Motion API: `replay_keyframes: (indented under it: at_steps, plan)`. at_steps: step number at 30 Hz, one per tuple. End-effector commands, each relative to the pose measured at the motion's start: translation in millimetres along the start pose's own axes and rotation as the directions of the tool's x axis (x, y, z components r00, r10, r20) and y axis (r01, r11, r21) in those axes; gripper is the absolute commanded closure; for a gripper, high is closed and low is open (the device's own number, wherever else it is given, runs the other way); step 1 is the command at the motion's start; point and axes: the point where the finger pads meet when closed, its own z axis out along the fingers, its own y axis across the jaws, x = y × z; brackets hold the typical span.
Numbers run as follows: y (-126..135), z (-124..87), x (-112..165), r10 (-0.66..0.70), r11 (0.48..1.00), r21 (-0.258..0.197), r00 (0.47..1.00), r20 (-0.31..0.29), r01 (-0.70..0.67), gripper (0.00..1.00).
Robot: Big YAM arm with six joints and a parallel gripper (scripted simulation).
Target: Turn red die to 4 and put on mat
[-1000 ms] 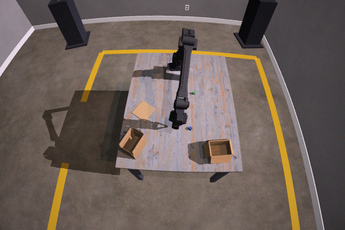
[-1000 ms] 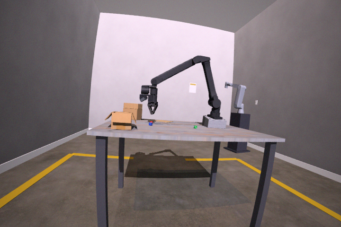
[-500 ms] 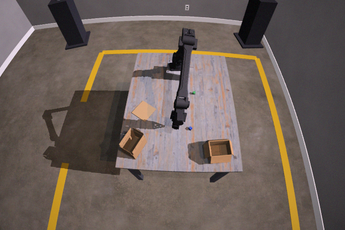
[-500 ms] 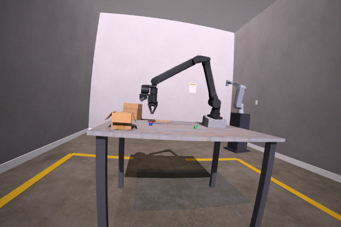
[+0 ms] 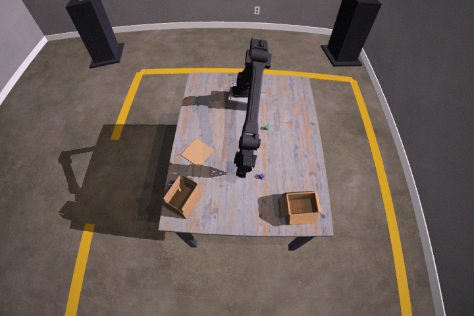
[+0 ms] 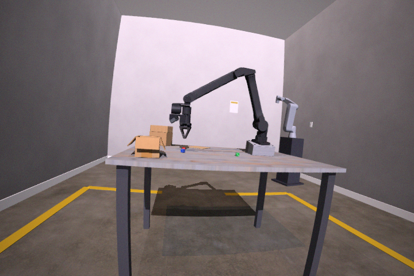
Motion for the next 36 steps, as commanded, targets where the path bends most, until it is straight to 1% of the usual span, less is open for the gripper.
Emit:
replay_keyframes:
  at_steps: [1, 6, 9, 11, 14, 16, 17, 19, 31, 33, 34, 36]
  plan:
    - [8, -29, -19, -0.002, 1.0, -0.014, 0.998, 0.068, 0.003, 0.66]
    - [8, -27, -19, -0.001, 1.0, -0.014, 0.998, 0.066, 0.002, 0.66]
    - [7, -22, -18, -0.001, 1.0, -0.013, 0.998, 0.062, 0.002, 0.66]
    - [7, -16, -16, 0.0, 1.0, -0.012, 0.999, 0.055, 0.001, 0.66]
    - [5, -1, -9, 0.002, 1.0, -0.006, 1.0, 0.025, -0.002, 0.66]
    - [5, -1, -9, 0.002, 1.0, -0.006, 1.0, 0.025, -0.002, 0.66]
    - [3, 5, -5, 0.003, 1.0, -0.003, 1.0, 0.008, -0.003, 0.66]
    - [3, 12, -1, 0.003, 1.0, -0.002, 1.0, 0.001, -0.003, 0.66]
    - [6, 29, 0, -0.002, 1.0, -0.002, 1.0, 0.0, 0.002, 0.66]
    - [6, 29, 0, -0.002, 1.0, -0.002, 1.0, 0.0, 0.002, 0.66]
    - [8, 23, -11, -0.004, 1.0, -0.006, 1.0, 0.023, 0.004, 0.66]
    - [6, 32, -3, -0.001, 1.0, -0.003, 1.0, 0.006, 0.001, 0.66]
